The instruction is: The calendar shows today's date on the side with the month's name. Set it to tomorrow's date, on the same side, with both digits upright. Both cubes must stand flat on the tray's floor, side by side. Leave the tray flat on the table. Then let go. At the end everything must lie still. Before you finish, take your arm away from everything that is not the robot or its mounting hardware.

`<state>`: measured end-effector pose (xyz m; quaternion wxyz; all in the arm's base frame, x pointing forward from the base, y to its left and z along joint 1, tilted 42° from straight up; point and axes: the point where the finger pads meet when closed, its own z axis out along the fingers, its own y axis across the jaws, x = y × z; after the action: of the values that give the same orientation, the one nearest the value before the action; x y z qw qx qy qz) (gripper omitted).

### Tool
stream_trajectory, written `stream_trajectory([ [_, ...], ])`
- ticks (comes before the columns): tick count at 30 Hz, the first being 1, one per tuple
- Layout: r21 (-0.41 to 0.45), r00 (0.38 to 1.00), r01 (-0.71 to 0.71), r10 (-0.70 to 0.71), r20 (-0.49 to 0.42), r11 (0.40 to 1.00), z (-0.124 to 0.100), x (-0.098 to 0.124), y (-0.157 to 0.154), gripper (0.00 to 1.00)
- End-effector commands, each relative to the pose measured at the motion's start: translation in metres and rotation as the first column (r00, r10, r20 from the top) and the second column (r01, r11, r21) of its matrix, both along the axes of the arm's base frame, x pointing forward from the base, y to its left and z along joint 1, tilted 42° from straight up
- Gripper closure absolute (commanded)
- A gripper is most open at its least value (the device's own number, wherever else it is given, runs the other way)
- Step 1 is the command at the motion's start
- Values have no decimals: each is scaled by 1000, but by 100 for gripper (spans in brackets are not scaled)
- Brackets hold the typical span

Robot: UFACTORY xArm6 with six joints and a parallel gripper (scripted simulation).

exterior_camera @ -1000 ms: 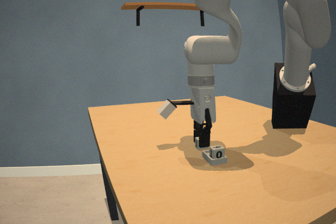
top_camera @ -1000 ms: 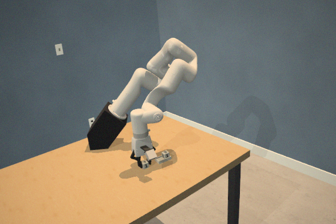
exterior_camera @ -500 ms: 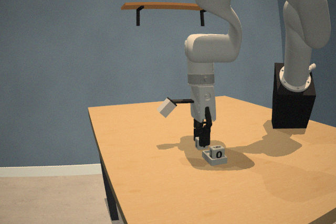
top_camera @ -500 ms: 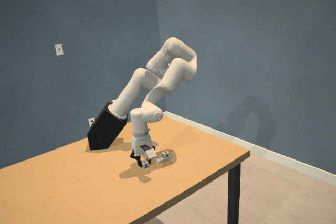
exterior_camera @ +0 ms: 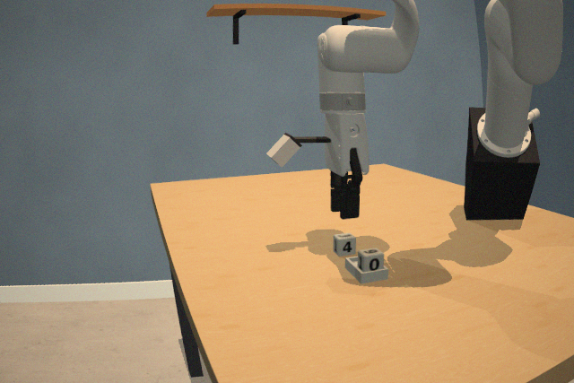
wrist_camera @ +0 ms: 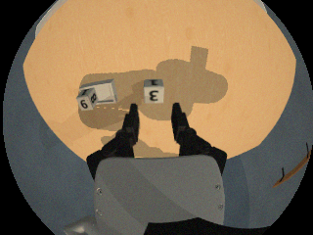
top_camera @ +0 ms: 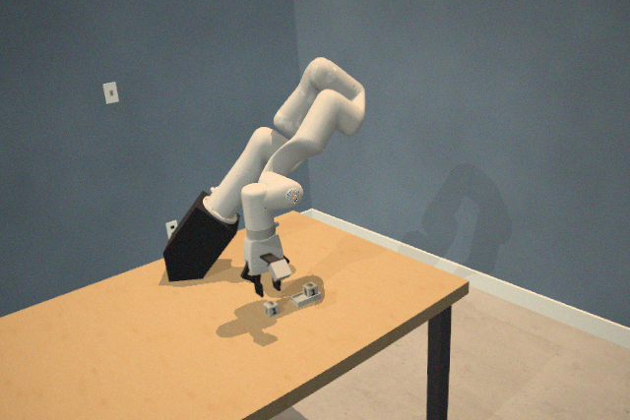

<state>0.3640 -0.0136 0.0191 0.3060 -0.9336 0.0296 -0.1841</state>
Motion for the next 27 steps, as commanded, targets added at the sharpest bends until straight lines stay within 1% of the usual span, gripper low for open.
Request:
stream_trajectory([
  [1,2,1000,-2,2,-1,1000,20,-8,-14,51],
  [8,2,1000,-2,2,-1,1000,25,-11,-18,51],
  [9,2,1000,-2,2,-1,1000,25,-11,-18,0],
  [27,2,1000,-2,2,-1,1000,25,-11,-18,0],
])
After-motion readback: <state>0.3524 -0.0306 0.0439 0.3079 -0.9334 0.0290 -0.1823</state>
